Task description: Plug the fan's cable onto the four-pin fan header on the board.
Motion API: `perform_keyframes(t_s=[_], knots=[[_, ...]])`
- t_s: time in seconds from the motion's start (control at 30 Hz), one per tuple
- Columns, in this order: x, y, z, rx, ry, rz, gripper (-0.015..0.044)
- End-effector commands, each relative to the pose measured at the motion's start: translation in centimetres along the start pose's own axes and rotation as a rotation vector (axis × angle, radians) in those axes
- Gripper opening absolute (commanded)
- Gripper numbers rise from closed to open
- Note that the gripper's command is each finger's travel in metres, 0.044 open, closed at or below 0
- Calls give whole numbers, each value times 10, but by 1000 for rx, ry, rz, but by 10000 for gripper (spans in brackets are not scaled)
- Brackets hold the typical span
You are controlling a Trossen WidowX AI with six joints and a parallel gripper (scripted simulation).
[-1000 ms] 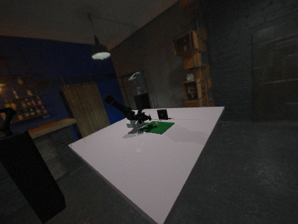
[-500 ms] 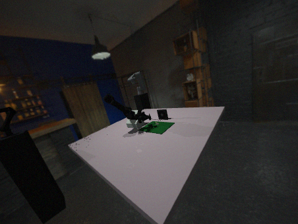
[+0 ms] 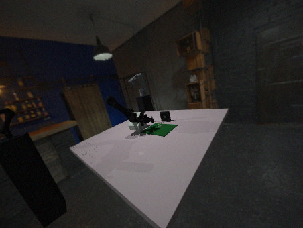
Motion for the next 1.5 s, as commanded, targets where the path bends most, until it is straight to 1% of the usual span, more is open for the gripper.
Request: perform_keyframes(t_s=[0.0,1.47], knots=[[-1,-1,-3,-5,3,3,0],[-1,-9,-42,-4,3,5,0]])
Point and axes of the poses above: the point midway between the two fingers, 35 mm back from their tips, its own y axis back along the fingers, its own x axis across the jaws, z = x × y, the point moved 7 cm from there along y, back along the fingers
